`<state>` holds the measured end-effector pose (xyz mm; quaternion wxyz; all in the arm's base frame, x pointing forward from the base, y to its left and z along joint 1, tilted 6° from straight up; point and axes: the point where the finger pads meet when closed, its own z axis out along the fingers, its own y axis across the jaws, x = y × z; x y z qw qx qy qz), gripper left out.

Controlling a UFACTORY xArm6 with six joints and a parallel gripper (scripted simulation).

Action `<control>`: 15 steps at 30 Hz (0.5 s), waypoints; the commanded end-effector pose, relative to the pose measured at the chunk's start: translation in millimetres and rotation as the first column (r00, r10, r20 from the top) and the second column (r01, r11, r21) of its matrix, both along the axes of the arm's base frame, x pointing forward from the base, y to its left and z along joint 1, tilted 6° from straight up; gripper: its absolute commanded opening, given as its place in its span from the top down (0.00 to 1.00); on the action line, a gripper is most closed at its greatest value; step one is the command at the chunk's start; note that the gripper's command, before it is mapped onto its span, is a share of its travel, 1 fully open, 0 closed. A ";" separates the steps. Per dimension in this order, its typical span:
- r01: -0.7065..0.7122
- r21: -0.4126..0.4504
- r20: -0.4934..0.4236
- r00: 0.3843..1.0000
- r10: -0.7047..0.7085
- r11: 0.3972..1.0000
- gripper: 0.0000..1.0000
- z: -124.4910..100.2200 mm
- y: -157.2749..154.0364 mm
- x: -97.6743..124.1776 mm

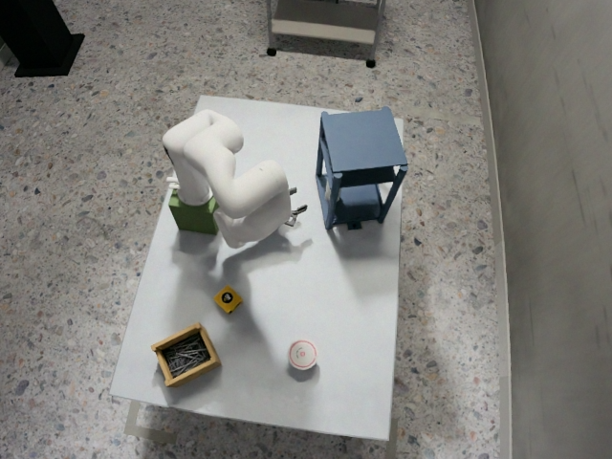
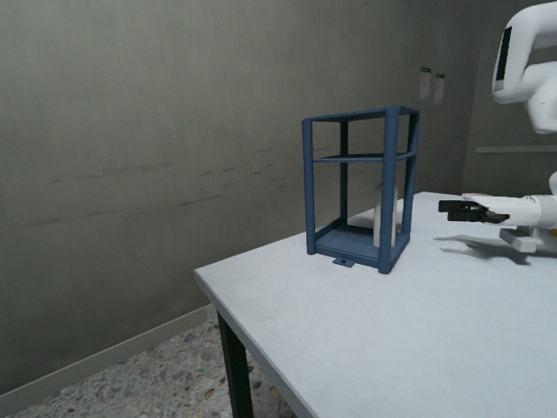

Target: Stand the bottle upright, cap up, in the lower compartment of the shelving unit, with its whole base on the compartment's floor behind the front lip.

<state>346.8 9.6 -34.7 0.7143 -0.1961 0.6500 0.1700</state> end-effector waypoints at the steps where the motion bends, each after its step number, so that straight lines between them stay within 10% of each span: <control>1: 0.000 0.000 0.001 1.000 0.000 1.000 0.21 0.5 -0.3 -0.2; 15: 0.000 0.000 0.001 1.000 0.000 1.000 0.21 5.5 -0.3 -0.7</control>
